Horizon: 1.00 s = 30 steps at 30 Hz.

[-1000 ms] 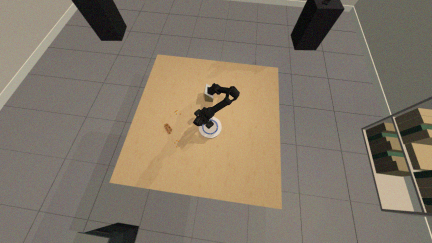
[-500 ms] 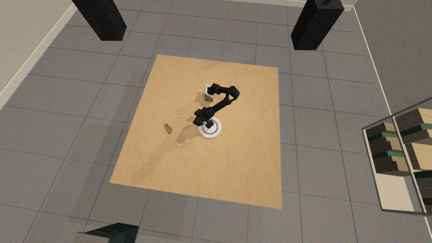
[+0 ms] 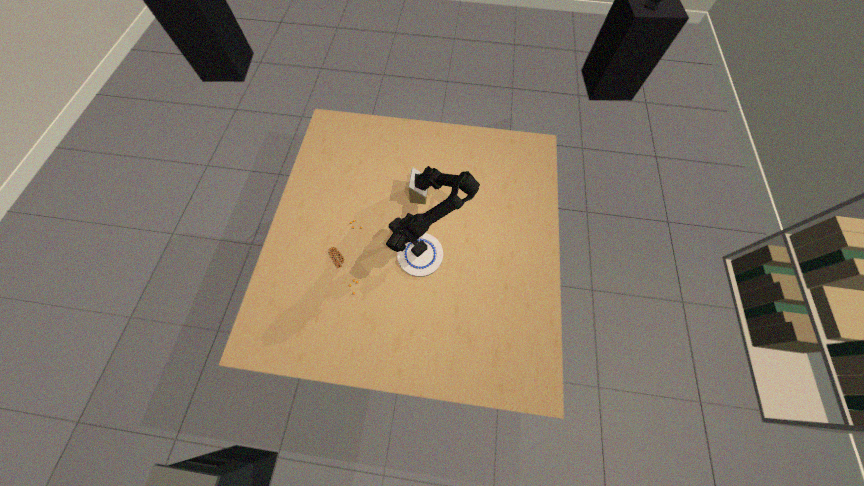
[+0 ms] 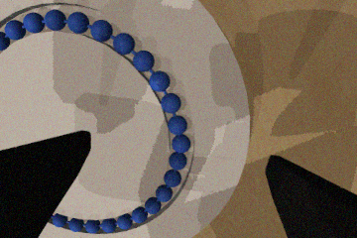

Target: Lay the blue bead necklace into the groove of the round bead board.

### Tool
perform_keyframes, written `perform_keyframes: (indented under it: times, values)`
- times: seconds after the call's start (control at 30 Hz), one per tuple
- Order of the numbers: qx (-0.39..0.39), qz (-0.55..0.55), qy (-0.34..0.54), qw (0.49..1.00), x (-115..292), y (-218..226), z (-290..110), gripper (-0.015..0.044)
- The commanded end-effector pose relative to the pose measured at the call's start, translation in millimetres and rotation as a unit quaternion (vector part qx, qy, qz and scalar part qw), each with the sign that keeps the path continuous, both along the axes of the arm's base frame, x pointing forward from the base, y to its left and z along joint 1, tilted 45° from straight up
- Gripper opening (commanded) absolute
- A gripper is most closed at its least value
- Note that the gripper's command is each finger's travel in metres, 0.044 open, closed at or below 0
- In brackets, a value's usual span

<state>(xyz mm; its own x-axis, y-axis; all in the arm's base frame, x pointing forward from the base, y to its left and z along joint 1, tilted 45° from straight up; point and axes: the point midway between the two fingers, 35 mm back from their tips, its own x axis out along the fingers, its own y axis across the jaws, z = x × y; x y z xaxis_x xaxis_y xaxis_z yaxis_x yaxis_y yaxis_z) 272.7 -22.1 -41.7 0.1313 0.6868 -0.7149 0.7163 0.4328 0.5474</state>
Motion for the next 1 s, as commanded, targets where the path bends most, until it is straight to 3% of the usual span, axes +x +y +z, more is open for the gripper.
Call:
perform_keyframes:
  times: [0.0,0.47,0.67,0.97]
  values:
    - [-0.002,0.001,-0.001,1.000,0.0,-0.6,0.1,0.0440]
    - [-0.002,0.001,-0.001,1.000,-0.1,-2.5,1.8,0.0440]
    - [0.000,0.000,0.000,1.000,-12.4,-51.8,55.5,0.0440]
    - [0.000,0.001,0.000,1.000,-13.1,-53.3,57.5,0.0440]
